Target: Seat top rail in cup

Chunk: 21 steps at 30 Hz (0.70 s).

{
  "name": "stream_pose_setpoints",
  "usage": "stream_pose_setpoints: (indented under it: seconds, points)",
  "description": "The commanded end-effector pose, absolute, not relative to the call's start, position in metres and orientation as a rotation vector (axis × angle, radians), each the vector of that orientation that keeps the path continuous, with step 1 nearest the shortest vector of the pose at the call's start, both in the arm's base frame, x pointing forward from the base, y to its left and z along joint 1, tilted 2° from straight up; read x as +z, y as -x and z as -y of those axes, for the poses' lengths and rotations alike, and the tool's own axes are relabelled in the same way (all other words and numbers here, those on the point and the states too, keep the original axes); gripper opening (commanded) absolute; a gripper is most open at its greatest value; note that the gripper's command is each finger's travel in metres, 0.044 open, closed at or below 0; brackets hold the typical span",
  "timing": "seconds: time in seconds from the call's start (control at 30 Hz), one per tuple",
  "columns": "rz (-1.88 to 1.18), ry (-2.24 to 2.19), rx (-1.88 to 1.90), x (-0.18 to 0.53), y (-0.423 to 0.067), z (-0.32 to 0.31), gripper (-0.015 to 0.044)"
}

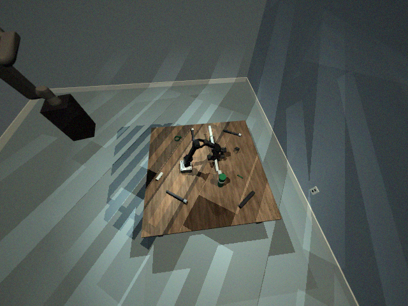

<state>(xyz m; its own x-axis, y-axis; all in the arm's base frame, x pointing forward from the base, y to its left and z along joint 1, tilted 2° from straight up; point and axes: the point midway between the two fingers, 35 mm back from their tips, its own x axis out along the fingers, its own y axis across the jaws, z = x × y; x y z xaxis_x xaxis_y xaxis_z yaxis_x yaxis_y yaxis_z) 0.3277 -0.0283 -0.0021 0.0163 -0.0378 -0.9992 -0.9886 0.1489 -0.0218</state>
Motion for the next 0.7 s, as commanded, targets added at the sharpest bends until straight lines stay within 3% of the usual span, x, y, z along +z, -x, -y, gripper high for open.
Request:
stream_pose_setpoints:
  seconds: [0.0,0.13,0.67]
  points:
    - [-1.285,1.134,1.069,-0.002,-0.328,0.028,0.0098]
    - [-1.285,1.134,1.069,0.003,-0.328,0.028,0.0000]
    - [-1.481,1.298,0.947,0.069,-0.323,0.053,0.0000]
